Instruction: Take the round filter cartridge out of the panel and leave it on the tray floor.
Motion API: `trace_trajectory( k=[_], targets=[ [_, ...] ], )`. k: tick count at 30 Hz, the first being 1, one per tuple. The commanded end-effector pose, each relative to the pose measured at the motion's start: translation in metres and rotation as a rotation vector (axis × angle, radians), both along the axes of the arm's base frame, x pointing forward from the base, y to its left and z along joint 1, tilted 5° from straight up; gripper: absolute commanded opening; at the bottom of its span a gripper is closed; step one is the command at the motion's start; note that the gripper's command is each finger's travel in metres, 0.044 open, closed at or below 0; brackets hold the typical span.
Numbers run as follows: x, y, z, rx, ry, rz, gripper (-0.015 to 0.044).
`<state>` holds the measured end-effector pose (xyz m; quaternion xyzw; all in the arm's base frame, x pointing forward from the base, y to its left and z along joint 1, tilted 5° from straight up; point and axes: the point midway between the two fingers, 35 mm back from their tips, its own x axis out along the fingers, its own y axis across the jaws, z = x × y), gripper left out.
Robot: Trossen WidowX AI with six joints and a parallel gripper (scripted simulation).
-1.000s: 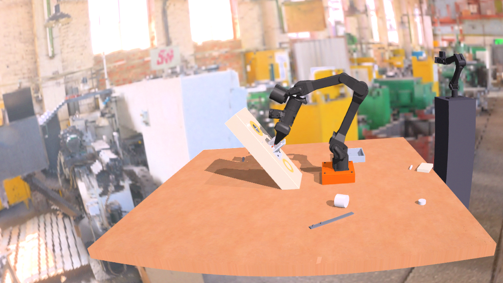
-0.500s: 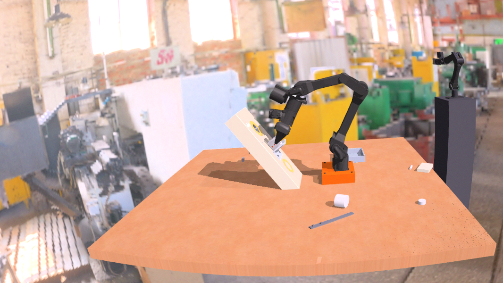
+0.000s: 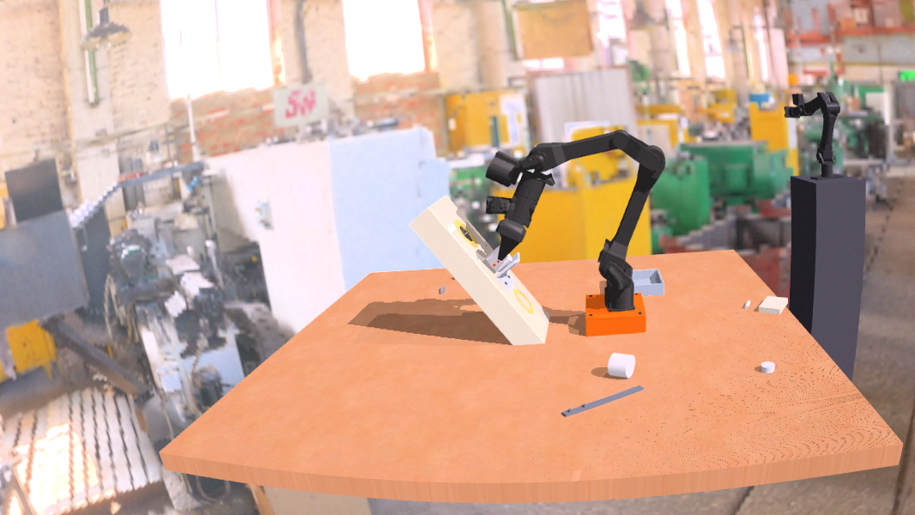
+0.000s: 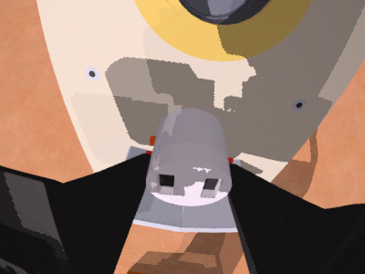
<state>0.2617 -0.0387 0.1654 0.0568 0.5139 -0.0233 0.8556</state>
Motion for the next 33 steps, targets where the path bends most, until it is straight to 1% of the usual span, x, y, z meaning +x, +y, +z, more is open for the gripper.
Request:
trace_trajectory(
  k=[1,5,22,25,33],
  targets=[
    [0.01,-0.002,0.014,-0.007,-0.033,0.0,0.0],
    [0.009,-0.002,0.017,-0.007,-0.033,0.0,0.0],
    [-0.03,-0.004,0.092,-0.007,-0.028,0.0,0.0],
    [-0.031,-0.006,0.093,-0.007,-0.027,0.0,0.0],
    [-0.028,-0.032,0.087,-0.011,-0.019,0.001,0.0]
  ],
)
